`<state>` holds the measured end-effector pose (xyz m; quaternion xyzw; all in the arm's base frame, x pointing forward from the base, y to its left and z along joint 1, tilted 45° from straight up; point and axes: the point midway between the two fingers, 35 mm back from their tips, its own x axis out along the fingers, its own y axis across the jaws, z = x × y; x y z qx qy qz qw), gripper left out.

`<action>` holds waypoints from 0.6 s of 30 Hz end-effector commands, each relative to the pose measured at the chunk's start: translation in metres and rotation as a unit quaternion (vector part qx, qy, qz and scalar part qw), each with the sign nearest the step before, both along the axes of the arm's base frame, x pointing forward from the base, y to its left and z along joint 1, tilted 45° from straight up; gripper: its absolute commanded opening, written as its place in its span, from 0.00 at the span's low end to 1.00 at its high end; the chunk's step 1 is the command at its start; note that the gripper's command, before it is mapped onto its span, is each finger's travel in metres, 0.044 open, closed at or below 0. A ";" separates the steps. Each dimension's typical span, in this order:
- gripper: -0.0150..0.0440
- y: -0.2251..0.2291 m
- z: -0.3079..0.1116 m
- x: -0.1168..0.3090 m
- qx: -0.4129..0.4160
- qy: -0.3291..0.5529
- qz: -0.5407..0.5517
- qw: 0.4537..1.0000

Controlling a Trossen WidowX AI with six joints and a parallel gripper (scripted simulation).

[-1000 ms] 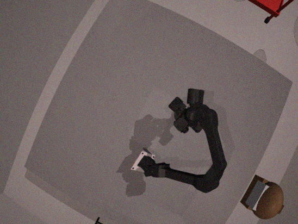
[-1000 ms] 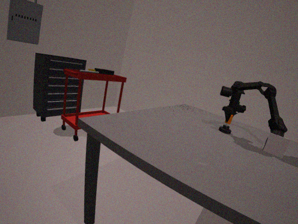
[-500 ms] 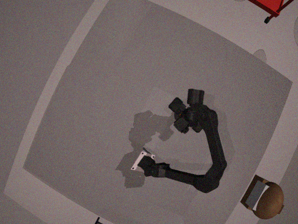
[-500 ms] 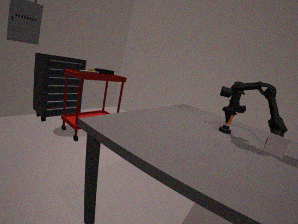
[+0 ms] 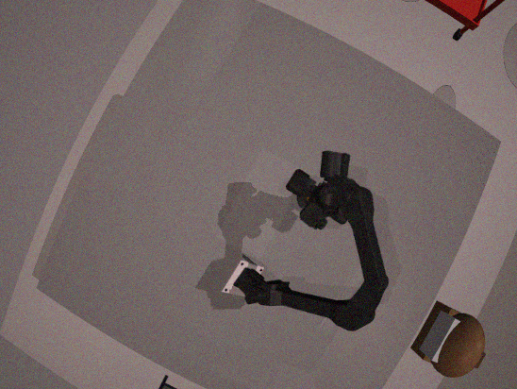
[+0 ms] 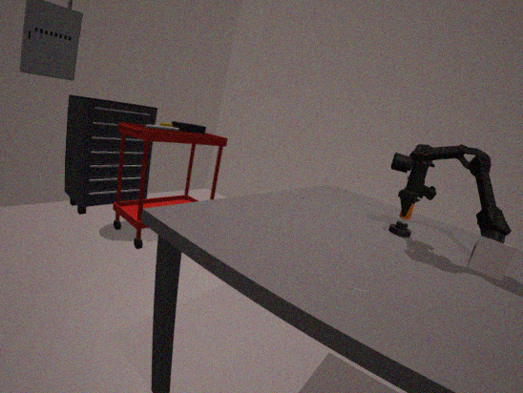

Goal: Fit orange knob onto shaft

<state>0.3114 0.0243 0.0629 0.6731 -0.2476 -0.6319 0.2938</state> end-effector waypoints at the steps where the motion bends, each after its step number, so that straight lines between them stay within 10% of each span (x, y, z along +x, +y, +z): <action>1: 0.25 0.001 0.000 0.000 -0.002 0.018 0.021 1.000; 18: 0.25 -0.001 0.000 -0.001 -0.002 0.018 0.021 1.000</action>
